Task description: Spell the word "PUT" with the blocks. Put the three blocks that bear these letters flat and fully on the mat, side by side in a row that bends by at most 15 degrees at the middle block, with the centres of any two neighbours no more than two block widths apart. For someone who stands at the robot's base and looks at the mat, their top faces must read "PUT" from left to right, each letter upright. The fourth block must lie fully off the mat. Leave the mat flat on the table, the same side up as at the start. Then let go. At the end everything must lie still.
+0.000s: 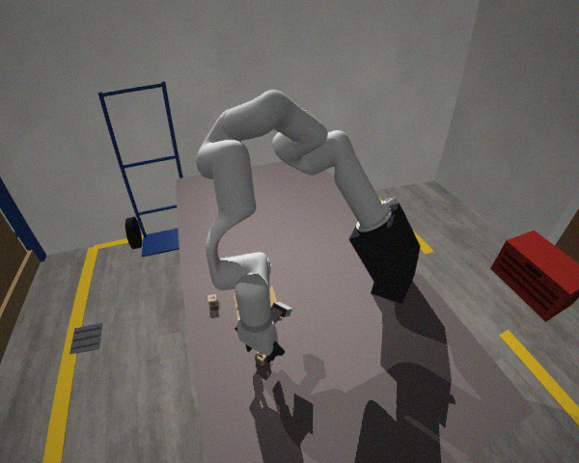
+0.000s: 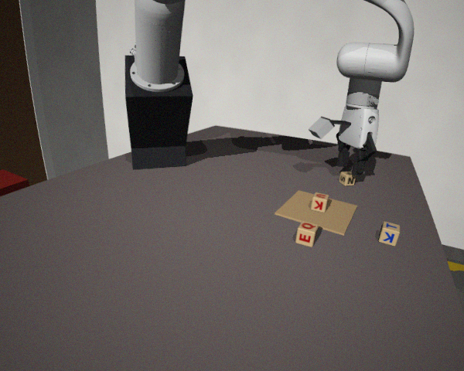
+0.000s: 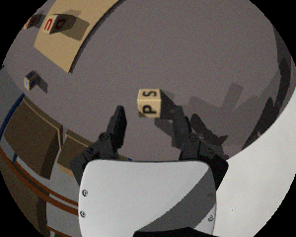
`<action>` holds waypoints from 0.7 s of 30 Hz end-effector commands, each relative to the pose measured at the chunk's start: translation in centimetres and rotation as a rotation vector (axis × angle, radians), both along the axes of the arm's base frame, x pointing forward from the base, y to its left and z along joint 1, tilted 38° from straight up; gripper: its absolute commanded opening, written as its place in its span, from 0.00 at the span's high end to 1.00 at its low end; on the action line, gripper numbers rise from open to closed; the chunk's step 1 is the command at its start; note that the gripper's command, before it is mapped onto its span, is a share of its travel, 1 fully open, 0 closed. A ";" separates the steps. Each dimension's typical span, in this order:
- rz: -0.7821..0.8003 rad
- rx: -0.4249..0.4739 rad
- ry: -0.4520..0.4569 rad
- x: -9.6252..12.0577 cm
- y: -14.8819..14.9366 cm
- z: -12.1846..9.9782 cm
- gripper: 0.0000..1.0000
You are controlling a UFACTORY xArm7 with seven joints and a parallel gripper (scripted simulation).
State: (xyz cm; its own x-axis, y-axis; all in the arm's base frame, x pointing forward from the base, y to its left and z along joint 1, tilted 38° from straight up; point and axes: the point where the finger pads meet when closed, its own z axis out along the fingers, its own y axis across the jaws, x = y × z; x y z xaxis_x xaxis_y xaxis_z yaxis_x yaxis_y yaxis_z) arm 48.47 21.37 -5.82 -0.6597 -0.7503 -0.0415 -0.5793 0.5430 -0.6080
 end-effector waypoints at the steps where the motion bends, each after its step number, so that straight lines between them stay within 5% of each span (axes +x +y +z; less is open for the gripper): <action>1: 0.003 0.003 -0.001 0.0 0.2 0.1 0.31; 21: 0.003 0.003 -0.001 0.4 -0.1 -0.6 0.31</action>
